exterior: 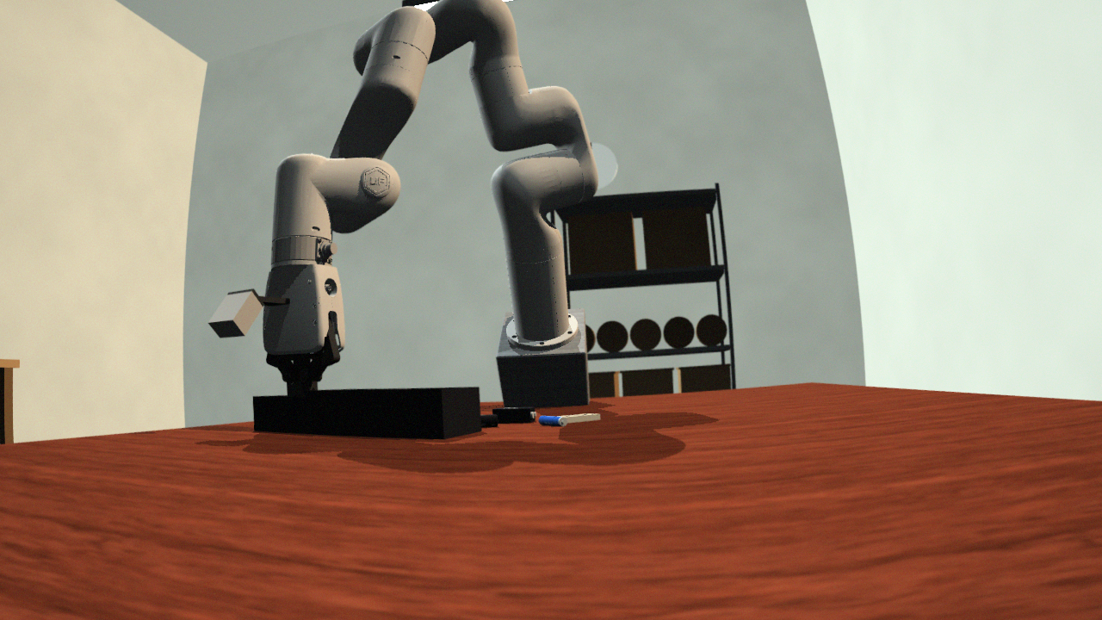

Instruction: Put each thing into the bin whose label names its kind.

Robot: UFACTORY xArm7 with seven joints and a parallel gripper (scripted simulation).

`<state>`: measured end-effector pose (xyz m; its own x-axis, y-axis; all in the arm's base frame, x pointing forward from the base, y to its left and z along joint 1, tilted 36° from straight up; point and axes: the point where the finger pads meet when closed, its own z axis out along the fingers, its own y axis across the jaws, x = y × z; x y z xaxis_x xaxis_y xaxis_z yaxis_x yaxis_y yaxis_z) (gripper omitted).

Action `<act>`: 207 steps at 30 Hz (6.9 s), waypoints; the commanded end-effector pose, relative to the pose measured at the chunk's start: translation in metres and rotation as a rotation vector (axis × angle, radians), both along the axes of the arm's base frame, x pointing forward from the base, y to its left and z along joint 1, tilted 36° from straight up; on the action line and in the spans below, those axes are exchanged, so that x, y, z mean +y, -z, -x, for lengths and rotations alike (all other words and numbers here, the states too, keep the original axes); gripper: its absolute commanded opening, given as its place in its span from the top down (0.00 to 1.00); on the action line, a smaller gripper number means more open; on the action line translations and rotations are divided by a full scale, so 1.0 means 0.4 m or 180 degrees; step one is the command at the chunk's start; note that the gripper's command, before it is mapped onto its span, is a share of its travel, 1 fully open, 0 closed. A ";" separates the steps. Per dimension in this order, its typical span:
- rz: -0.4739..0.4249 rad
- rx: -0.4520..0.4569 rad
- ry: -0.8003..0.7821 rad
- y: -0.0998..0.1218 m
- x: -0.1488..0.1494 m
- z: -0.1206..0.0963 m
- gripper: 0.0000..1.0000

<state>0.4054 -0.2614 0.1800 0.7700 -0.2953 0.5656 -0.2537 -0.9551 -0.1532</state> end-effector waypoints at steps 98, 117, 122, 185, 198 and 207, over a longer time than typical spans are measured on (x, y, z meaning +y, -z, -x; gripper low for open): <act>0.0002 -0.0008 0.0003 -0.025 0.204 -0.042 0.93; 0.0002 -0.0008 0.0003 -0.026 0.204 -0.042 0.93; 0.0002 -0.0008 0.0003 -0.026 0.204 -0.042 0.93; 0.0003 -0.0009 0.0003 -0.150 0.232 0.039 0.93; 0.0002 -0.0010 0.0001 -0.172 0.389 0.001 0.93; 0.0002 -0.0010 0.0001 -0.176 0.410 -0.004 0.93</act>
<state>0.4061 -0.0981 0.2484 0.7704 -0.2942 0.5656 -0.2520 -0.9555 -0.1536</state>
